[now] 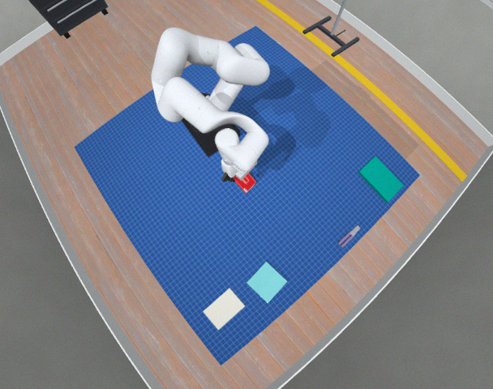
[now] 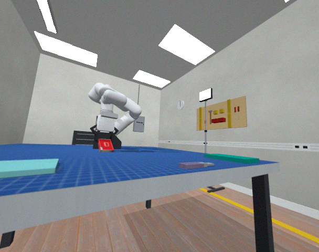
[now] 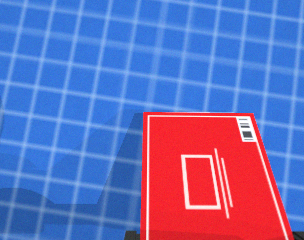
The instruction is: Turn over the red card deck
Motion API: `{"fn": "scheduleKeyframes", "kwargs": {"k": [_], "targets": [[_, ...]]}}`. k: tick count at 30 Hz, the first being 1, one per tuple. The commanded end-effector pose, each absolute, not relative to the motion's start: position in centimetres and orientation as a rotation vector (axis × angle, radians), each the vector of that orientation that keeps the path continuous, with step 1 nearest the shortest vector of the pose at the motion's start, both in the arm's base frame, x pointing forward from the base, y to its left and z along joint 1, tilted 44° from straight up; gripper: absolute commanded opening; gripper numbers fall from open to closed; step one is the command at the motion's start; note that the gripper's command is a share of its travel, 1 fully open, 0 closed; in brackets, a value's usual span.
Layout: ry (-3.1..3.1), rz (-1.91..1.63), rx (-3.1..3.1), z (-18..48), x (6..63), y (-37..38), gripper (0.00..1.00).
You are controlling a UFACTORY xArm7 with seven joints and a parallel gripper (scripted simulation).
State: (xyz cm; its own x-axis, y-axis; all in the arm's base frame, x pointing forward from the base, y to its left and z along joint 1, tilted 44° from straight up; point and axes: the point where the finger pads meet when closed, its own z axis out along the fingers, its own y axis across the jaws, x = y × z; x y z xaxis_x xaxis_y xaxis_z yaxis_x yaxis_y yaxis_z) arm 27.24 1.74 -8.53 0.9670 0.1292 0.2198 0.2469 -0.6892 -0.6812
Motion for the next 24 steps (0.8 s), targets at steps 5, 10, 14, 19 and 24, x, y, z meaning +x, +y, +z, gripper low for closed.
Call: {"fn": "scheduleKeyframes", "kwargs": {"k": [5, 10, 14, 19, 24], "targets": [[-0.276, -0.164, -2.344, -9.2, 26.7, 2.1, 0.84], [-0.276, -0.164, -2.344, -9.7, 26.4, 2.4, 0.84], [-0.28, -0.153, -2.346, -9.8, 26.3, 2.5, 0.84], [-0.288, -0.134, -2.348, -10.5, 25.9, 3.1, 0.84], [-0.297, -0.112, -2.35, -10.7, 25.8, 3.3, 0.84]]}}
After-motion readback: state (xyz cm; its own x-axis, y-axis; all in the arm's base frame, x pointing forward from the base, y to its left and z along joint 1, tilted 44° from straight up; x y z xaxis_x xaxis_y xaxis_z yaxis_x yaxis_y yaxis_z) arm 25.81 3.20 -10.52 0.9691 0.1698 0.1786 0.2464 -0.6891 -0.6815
